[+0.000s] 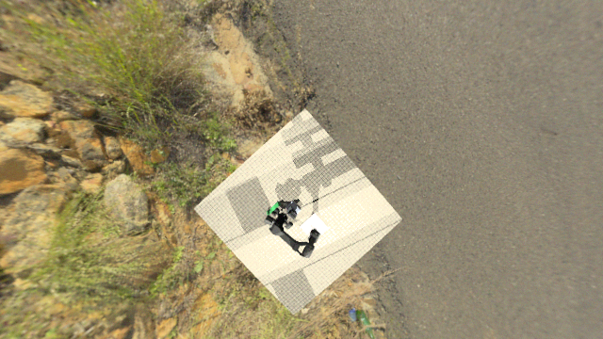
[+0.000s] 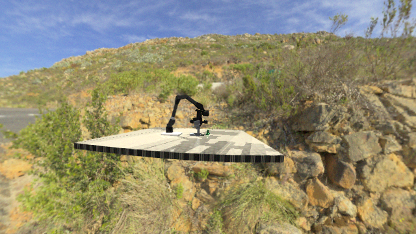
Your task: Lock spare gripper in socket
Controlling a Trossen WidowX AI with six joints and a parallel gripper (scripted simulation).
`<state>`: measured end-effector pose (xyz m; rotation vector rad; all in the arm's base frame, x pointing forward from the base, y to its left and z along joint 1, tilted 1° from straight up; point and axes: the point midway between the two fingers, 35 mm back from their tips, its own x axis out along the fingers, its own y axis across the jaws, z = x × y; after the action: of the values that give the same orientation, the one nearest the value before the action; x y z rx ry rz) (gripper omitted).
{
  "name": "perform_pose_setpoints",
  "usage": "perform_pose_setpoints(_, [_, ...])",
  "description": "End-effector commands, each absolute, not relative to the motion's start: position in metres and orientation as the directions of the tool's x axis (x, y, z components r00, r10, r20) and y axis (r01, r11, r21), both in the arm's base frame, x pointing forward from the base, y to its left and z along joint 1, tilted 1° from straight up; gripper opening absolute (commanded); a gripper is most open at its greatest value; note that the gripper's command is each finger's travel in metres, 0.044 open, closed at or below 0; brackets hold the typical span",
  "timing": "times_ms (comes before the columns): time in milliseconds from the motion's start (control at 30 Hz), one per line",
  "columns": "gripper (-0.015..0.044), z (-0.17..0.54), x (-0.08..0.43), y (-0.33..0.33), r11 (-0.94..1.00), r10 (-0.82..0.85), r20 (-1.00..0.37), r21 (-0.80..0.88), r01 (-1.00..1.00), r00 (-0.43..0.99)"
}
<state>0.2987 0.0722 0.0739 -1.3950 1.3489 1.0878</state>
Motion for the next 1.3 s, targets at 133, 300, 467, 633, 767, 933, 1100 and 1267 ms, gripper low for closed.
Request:
perform_pose_setpoints(133, [0.0, 0.074, 0.299, 0.067, -0.017, -0.223, -0.974, -0.021, -1.0, 0.024])
perform_pose_setpoints(300, [0.0, 0.074, 0.299, 0.063, -0.017, -0.223, -0.975, -0.02, -1.0, 0.023])
perform_pose_setpoints(467, [0.0, 0.074, 0.299, 0.06, -0.017, -0.223, -0.975, -0.019, -1.0, 0.022])
perform_pose_setpoints(633, [0.0, 0.074, 0.299, 0.057, -0.017, -0.223, -0.975, -0.018, -1.0, 0.022])
perform_pose_setpoints(767, [0.0, 0.074, 0.299, 0.054, -0.017, -0.223, -0.975, -0.017, -1.0, 0.021])
perform_pose_setpoints(933, [0.0, 0.074, 0.299, 0.051, -0.017, -0.223, -0.975, -0.017, -1.0, 0.02])
perform_pose_setpoints(1100, [0.0, 0.073, 0.299, 0.048, -0.017, -0.223, -0.975, -0.015, -1.0, 0.019])
perform_pose_setpoints(1267, [0.0, 0.073, 0.299, 0.045, -0.018, -0.222, -0.975, -0.014, -1.0, 0.018])
